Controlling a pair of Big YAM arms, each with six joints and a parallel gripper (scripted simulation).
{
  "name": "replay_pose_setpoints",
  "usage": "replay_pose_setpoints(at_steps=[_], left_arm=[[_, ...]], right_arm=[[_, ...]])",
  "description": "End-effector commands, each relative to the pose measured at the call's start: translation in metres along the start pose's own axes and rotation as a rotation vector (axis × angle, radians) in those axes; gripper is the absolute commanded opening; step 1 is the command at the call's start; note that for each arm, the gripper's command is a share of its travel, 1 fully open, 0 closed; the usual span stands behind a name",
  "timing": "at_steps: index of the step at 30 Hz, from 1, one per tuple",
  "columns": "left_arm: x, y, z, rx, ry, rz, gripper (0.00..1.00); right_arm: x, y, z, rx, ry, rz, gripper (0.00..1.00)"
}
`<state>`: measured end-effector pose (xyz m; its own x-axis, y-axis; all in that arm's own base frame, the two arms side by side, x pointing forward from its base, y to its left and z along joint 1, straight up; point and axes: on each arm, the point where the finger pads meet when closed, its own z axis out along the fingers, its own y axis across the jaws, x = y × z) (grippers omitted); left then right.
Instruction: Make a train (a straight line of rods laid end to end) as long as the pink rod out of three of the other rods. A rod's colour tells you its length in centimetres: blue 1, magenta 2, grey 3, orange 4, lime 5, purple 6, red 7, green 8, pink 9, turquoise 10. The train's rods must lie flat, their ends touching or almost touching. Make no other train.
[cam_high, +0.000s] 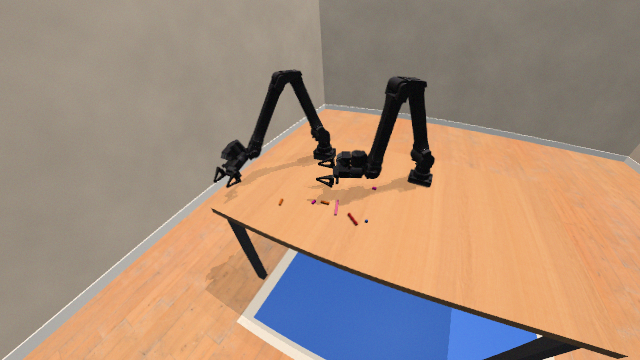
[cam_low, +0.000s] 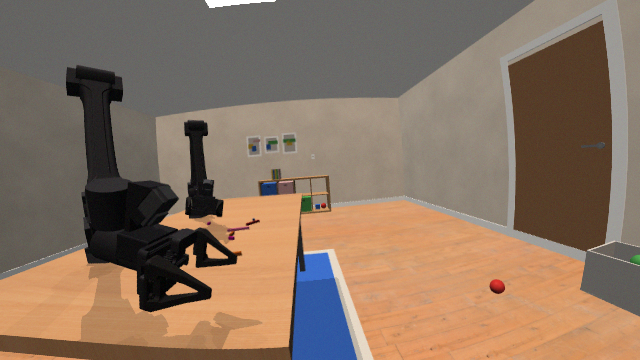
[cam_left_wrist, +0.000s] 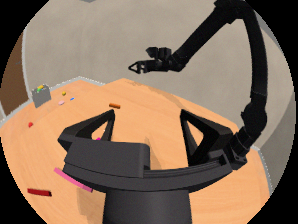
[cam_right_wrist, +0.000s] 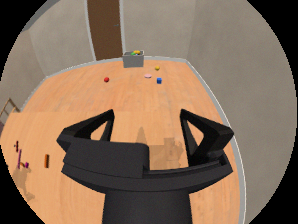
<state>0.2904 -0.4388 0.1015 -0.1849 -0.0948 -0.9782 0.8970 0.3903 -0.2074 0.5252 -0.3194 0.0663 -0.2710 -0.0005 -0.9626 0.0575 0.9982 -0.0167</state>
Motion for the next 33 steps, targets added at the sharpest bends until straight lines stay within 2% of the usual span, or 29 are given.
replay_pose_setpoints(at_steps=[1, 22, 26, 32, 33], left_arm=[[-0.003, 0.0, 0.001, 0.002, -0.008, 0.002, 1.0], [-0.008, 0.0, 0.005, 0.005, -0.022, 0.006, 1.0], [-0.008, 0.0, 0.005, 0.005, -0.022, 0.006, 1.0], [-0.008, 0.0, 0.005, 0.005, -0.022, 0.006, 1.0], [-0.008, 0.0, 0.005, 0.005, -0.022, 0.006, 1.0]], right_arm=[[-0.006, -0.001, 0.0, 0.002, -0.009, -0.006, 1.0], [-0.008, -0.006, -0.002, 0.012, -0.01, -0.005, 1.0], [-0.016, -0.024, -0.01, 0.054, -0.013, 0.003, 1.0], [-0.046, -0.084, -0.046, 0.2, -0.024, 0.029, 1.0], [-0.046, -0.084, -0.046, 0.2, -0.024, 0.029, 1.0]])
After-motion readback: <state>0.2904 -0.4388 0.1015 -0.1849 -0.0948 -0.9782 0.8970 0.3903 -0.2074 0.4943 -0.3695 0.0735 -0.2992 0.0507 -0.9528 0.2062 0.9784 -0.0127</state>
